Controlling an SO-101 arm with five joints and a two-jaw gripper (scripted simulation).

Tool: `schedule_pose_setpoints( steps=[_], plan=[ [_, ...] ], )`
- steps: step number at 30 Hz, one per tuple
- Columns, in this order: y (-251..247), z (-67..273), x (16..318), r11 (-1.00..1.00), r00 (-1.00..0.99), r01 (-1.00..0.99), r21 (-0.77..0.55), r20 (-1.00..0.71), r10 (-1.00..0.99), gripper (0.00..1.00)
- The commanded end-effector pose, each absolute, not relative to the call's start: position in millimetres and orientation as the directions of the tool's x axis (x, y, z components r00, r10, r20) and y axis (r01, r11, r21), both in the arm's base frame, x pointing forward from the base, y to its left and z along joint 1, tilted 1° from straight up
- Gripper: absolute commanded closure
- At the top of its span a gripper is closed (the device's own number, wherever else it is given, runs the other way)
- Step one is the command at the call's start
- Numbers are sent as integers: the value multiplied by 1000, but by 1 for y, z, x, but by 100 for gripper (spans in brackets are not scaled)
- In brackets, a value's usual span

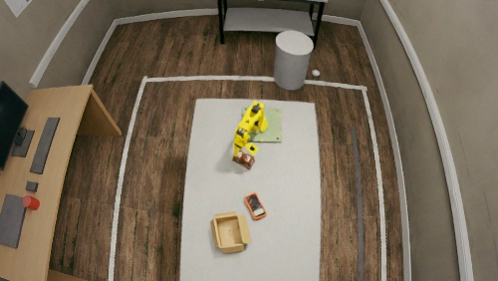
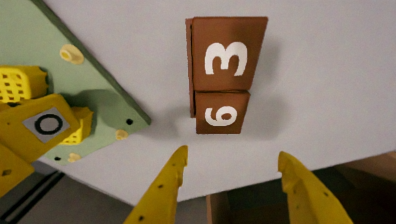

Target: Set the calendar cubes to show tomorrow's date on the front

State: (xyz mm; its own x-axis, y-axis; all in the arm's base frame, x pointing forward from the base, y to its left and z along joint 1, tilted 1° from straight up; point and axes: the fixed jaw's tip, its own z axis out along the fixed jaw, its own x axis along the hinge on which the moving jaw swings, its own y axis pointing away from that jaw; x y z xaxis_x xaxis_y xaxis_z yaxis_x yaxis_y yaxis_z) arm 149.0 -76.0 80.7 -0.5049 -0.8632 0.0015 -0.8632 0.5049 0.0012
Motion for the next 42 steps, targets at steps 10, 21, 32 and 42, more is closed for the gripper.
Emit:
schedule_pose_setpoints(
  steps=[10, 21, 32, 42],
  plan=[
    [-64, 89, 149, 618, -618, -785, -39, -10, -786, 64],
    [-48, 97, 147, 762, -761, -643, -80, -47, -647, 64],
    [-27, 105, 143, 915, -905, -391, -101, -136, -402, 64],
    [-15, 109, 139, 975, -954, -208, -80, -204, -220, 64]
  ],
)
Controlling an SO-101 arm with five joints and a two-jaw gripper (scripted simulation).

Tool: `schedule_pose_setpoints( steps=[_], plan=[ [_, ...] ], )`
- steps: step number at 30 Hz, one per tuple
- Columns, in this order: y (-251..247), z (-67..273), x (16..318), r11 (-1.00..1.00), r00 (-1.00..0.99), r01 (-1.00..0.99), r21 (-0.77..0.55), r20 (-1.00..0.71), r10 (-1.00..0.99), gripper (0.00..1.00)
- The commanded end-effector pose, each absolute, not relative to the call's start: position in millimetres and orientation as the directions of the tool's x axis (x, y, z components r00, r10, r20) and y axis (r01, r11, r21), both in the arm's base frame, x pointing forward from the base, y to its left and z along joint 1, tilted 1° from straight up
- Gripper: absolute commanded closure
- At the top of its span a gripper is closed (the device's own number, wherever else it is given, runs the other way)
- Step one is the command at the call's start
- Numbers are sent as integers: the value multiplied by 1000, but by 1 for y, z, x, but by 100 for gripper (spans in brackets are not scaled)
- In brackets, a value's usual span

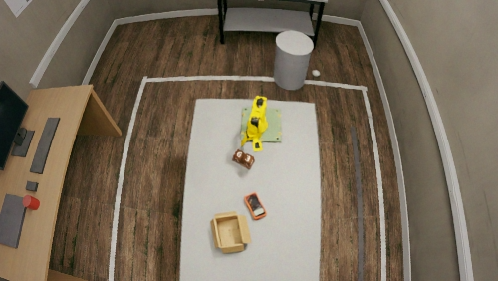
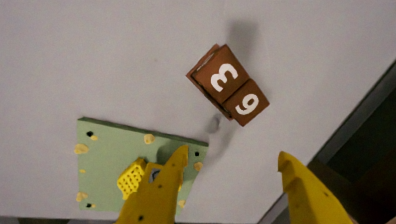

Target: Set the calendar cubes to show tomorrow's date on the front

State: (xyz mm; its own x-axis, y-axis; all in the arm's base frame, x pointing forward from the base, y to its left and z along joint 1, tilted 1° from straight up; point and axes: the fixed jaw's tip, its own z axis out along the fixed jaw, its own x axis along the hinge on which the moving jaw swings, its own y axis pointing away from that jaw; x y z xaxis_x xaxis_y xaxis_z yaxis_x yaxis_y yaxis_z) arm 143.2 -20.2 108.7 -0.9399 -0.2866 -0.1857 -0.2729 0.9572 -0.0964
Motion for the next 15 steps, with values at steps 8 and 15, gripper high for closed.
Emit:
schedule_pose_setpoints(
  steps=[8, 15],
  plan=[
    [-7, 112, 137, 996, -963, -72, -47, -257, -82, 64],
    [-4, 113, 136, 999, -961, -22, -30, -276, -29, 64]
  ],
)
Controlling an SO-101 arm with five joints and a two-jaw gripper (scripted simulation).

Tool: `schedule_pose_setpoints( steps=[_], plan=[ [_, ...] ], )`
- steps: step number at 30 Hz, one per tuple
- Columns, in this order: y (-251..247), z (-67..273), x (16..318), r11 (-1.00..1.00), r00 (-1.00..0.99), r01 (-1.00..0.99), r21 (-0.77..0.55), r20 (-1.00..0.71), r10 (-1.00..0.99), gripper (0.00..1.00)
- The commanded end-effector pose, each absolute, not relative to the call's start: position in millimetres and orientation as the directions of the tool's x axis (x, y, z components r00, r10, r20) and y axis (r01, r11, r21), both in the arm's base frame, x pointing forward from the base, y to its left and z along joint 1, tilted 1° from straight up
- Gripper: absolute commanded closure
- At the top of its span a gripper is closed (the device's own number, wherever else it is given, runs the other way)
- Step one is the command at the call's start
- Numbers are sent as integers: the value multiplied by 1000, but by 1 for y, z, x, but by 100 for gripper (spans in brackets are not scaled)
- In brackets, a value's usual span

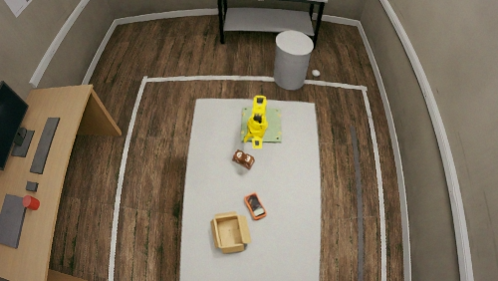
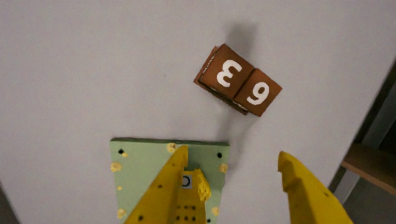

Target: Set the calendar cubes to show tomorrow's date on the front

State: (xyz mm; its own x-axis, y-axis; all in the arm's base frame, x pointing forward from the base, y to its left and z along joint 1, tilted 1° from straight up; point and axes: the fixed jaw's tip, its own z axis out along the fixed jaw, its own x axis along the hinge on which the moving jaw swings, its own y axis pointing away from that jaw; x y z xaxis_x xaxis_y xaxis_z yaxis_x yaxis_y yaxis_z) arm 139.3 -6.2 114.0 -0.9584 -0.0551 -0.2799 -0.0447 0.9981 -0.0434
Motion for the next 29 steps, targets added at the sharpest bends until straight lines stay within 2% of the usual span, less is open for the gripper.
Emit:
schedule_pose_setpoints(
  steps=[1, 29],
  plan=[
    [-3, 113, 136, 999, -960, -15, -28, -278, -22, 64],
    [-2, 113, 135, 1000, -958, 11, -18, -287, 5, 64]
  ],
)
